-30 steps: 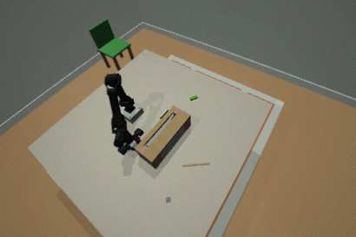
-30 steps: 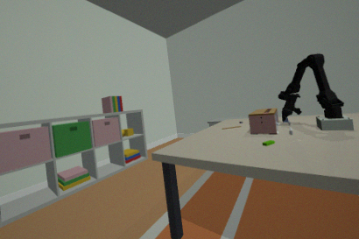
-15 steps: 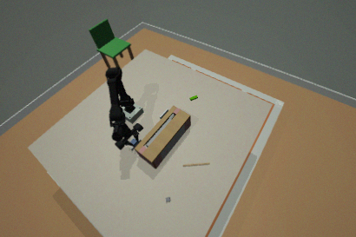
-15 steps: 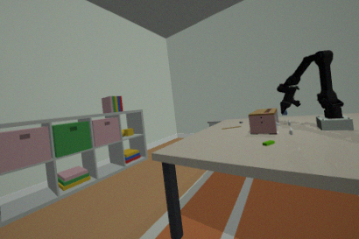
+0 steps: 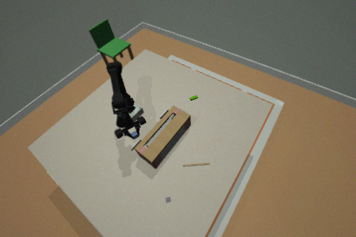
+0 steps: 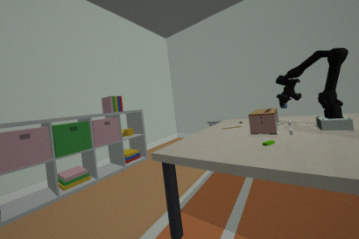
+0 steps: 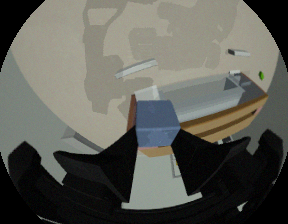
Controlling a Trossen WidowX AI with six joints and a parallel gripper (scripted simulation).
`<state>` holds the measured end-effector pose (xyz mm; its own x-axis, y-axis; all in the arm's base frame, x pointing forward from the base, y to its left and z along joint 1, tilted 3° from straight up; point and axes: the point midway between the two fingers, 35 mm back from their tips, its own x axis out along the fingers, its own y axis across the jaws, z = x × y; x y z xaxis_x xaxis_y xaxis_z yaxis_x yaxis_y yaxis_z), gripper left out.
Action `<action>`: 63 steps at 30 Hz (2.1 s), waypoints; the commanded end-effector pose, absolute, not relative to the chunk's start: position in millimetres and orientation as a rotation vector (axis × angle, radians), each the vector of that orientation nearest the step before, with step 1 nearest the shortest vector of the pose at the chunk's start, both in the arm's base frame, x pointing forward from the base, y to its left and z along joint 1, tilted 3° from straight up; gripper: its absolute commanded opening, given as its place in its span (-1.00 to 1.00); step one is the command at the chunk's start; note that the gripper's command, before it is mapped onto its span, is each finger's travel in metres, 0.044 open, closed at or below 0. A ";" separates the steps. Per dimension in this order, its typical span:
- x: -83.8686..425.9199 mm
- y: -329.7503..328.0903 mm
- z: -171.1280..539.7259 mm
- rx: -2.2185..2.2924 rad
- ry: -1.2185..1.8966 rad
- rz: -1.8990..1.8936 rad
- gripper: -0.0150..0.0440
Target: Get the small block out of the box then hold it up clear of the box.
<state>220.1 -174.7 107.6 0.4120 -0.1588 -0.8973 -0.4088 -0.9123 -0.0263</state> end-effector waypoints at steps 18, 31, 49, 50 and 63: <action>210.4 -154.6 140.3 -2.342 0.697 1.360 -0.49; 210.4 -154.6 140.3 -2.342 0.697 1.360 -0.49; 210.4 -154.6 140.3 -2.342 0.697 1.360 -0.49; 210.4 -154.6 140.3 -2.342 0.697 1.360 -0.49; 210.4 -154.6 140.3 -2.342 0.697 1.360 -0.49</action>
<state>210.7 -154.3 140.1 0.4227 -0.2383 -0.8743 -0.5653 -0.8234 -0.0489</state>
